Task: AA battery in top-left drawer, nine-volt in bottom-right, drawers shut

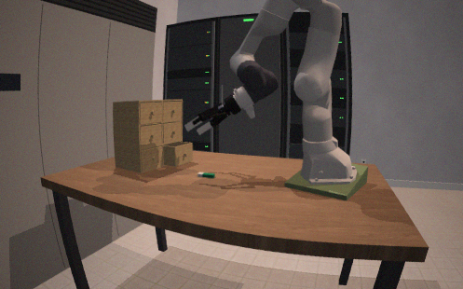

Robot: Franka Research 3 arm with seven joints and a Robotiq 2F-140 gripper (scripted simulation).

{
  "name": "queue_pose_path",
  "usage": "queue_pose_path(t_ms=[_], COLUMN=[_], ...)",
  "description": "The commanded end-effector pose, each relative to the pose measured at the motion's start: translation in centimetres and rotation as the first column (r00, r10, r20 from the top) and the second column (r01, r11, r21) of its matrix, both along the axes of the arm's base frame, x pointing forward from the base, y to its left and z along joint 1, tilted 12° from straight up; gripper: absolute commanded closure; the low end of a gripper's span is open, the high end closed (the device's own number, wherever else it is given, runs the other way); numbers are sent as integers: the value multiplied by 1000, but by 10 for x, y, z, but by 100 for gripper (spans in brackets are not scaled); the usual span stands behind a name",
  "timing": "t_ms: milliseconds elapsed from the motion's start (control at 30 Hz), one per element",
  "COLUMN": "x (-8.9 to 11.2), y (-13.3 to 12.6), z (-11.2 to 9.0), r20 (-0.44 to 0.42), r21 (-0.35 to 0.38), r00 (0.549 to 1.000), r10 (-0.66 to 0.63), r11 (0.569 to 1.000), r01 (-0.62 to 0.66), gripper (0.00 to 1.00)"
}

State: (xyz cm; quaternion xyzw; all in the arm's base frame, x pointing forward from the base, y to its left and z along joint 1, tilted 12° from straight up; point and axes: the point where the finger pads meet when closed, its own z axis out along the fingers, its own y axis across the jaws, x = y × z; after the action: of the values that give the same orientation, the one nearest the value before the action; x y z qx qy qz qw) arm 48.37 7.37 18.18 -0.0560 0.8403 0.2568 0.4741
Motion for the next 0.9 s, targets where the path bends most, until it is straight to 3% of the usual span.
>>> queue_pose_path(t_ms=[0,333,433,567,700,867], x=[2,2,2,-9,-28,-34], y=[7,7,17,42,28,-34], z=[4,4,8,14,5,-2], r20=[-31,-31,-68,-277,-385,-507], r21=[42,42,66,117,2,-164], r00=[999,999,995,927,875,826], r10=[21,21,74,251,293,246], r11=[999,999,995,967,949,913], r01=[-20,-20,-70,-227,-317,-373], gripper=[0,0,0,0,0,0])
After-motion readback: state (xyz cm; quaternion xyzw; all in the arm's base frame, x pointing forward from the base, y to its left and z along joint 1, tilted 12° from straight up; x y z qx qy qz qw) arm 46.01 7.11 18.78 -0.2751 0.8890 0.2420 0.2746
